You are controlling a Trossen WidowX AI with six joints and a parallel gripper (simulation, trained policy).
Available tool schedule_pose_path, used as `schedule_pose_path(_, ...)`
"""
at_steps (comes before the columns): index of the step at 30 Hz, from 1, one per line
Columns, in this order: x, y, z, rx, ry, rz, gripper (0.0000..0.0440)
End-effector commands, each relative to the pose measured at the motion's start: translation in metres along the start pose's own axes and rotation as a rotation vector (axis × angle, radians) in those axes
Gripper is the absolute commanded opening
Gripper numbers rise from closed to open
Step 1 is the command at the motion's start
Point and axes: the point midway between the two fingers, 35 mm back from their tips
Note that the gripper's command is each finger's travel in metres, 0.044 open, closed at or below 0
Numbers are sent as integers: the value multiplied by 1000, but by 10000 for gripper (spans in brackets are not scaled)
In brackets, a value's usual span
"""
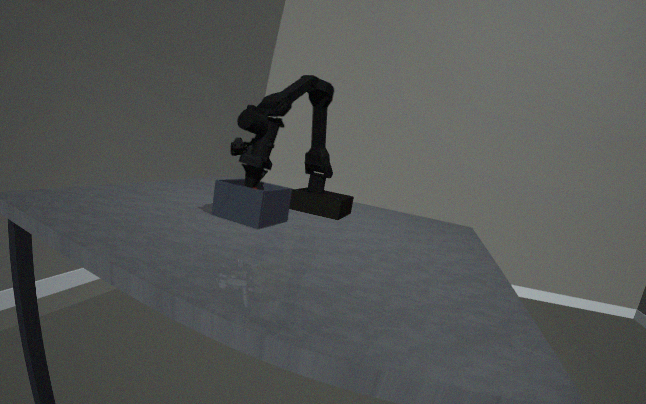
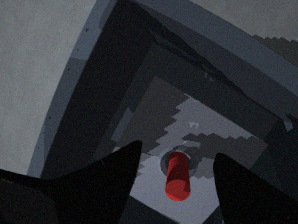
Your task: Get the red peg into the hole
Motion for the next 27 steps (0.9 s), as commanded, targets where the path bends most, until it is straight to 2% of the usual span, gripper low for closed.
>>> schedule_pose_path(1, 1, 8, 10, -7, -7, 13, 290)
schedule_pose_path(8, 0, 21, 31, -13, -29, 29, 439)
schedule_pose_path(21, -10, 40, 82, 32, -141, 113, 440)
schedule_pose_path(27, -10, 40, 83, 32, -142, 113, 440)
Point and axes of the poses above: the point midway between the two fingers, 35 mm back from their tips, its own x axis out along the fingers, its own y axis across the jaws, z = x × y, and after that the axes turned 2 degrees about x, right-handed
